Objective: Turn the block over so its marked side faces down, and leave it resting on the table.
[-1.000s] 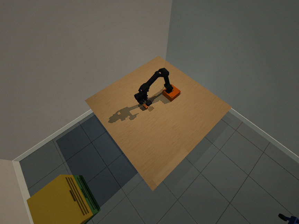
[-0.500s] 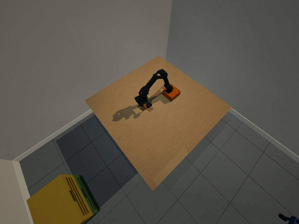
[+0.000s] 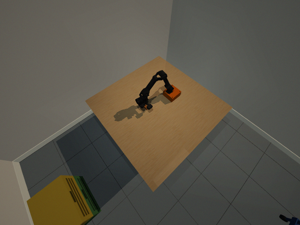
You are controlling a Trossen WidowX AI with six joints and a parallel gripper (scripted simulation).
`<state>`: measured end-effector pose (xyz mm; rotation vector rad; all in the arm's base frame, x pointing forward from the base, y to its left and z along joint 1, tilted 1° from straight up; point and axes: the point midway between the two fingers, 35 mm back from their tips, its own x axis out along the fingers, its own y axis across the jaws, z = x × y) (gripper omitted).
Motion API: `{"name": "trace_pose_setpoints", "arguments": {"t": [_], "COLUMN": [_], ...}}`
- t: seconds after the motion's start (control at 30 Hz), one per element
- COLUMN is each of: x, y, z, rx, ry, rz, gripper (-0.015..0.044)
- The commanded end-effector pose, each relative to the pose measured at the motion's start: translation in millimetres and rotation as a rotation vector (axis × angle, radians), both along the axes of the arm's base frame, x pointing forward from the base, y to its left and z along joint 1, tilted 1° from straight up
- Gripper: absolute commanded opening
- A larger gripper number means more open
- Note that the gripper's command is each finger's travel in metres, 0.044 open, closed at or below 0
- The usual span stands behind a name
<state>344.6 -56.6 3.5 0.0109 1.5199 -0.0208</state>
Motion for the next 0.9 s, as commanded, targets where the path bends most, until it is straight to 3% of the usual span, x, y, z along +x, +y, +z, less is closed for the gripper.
{"name": "trace_pose_setpoints", "arguments": {"t": [0.0, 0.1, 0.3, 0.87], "x": [-2.6, -2.7, -2.7, -2.7], "y": [0.0, 0.0, 0.0, 0.0], "z": [-8.9, -11.2, -11.2, -11.2], "rx": [-0.002, -0.002, -0.002, -0.002], "ry": [0.009, 0.009, 0.009, 0.009], "rz": [-0.005, -0.005, -0.005, -0.005], "gripper": [0.044, 0.044, 0.0282, 0.0169]}}
